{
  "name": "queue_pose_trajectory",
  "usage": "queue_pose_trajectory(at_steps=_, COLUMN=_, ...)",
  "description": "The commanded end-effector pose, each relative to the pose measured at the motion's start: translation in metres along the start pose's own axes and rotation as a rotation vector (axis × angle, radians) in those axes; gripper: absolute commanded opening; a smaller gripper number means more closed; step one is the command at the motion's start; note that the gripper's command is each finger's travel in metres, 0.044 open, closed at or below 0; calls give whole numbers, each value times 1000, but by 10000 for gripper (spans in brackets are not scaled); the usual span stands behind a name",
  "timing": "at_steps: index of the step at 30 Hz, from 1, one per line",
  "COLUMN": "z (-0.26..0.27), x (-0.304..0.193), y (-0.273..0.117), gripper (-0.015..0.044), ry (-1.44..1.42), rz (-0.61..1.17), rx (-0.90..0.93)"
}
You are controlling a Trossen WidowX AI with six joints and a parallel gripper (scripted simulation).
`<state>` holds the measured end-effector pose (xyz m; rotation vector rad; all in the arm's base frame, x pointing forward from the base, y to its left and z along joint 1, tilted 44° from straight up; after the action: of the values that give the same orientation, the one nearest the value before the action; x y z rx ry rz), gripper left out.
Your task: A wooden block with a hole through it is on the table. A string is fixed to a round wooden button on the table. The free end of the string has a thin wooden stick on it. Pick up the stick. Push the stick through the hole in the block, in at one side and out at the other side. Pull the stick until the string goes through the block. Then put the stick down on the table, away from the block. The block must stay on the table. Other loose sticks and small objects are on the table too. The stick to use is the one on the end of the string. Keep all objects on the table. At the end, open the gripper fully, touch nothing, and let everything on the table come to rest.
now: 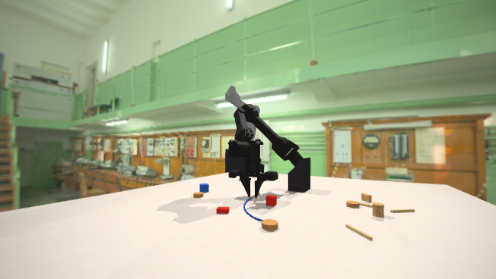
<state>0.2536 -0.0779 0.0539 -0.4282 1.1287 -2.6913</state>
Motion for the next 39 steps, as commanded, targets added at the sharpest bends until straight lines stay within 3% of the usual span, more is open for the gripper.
queue_pose_trajectory(at_steps=1, z=0, x=0, y=0, gripper=96, ry=0, rz=0, rx=0)
queue_pose_trajectory(at_steps=5, z=0, x=0, y=0, gripper=0, ry=0, rz=0, rx=0)
queue_pose_trajectory(at_steps=39, z=0, x=-2, y=-32, gripper=0, ry=0, rz=1, rx=-5)
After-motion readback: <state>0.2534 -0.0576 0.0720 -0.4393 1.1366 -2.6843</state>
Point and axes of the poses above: the point midway between the two fingers, 35 mm back from their tips, its own y axis out along the fingers, its own z axis across the jaws, x = y × z, the point moved 5 cm from there along -y, back along the fingers, and after that the axes turned 8 degrees about -y, right-handed, at the moved point
